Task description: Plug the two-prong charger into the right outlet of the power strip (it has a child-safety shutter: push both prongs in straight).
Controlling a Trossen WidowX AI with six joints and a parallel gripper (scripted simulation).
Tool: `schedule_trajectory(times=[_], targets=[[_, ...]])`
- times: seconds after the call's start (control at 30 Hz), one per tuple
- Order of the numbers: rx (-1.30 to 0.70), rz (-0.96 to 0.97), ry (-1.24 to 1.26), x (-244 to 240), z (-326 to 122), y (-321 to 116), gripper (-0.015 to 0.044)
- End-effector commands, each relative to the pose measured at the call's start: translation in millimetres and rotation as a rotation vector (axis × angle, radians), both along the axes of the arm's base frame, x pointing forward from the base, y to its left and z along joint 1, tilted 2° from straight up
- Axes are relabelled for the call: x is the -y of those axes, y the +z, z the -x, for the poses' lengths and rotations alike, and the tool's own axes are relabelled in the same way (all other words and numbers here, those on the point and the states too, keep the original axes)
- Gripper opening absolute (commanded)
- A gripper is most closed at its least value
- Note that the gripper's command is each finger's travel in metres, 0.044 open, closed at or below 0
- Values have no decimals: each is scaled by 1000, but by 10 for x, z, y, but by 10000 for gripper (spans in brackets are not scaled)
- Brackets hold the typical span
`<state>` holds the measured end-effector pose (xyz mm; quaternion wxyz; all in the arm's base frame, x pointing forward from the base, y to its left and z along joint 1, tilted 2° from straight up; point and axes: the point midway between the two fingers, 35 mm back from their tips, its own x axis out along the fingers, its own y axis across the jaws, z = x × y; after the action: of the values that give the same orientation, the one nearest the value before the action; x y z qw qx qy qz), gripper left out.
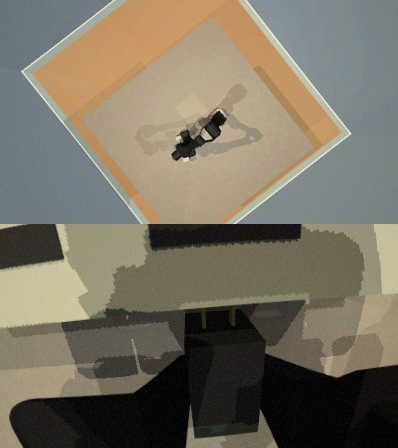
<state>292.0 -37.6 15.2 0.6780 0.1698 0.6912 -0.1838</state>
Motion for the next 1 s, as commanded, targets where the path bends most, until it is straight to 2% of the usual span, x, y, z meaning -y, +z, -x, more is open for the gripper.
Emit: schedule_trajectory(times=[0.0, 0.97], targets=[[1, -3, 6, -2, -7, 4, 0], [2, -2, 6, 25, -61, 10, 0]])
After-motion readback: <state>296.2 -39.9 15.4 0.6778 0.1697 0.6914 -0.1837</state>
